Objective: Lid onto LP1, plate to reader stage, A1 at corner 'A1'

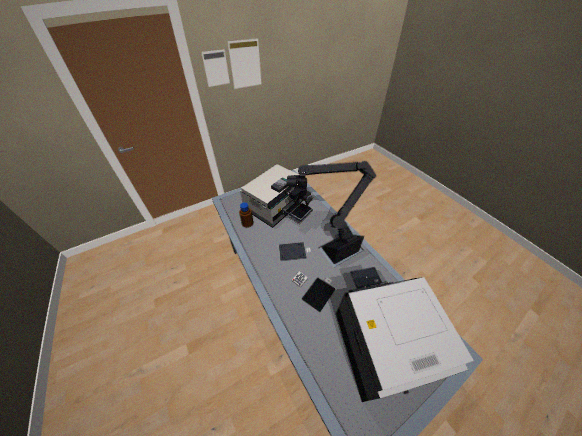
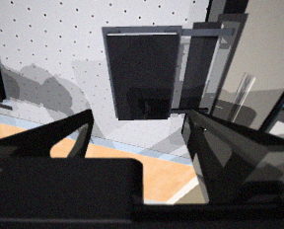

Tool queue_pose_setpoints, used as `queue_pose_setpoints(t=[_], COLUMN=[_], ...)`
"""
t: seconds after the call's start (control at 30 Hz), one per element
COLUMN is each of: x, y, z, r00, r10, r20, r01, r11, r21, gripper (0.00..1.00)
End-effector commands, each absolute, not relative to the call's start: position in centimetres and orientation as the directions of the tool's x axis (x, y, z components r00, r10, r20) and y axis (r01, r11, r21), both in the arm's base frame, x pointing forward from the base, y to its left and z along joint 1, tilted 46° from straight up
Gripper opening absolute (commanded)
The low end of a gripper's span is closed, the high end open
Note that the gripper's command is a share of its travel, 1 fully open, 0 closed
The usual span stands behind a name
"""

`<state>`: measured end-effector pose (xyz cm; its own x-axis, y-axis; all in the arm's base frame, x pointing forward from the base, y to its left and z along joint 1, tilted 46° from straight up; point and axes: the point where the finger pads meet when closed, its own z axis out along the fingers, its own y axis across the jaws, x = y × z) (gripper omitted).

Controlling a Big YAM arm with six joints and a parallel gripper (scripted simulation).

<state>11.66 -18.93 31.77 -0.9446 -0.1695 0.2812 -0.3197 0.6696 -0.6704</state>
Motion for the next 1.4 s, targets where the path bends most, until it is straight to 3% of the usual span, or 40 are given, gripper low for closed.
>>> queue_pose_setpoints(t=[0.0, 1.37], x=[11.8, 11.9], y=[-19.4, -20.3], z=[32.0, 32.3], r00=[-0.945, -0.948], r10=[-0.174, -0.166], r20=[0.277, 0.271], r01=[-0.32, -0.312], r11=[0.666, 0.658], r21=[-0.674, -0.685], gripper=[1.0, 1.0])
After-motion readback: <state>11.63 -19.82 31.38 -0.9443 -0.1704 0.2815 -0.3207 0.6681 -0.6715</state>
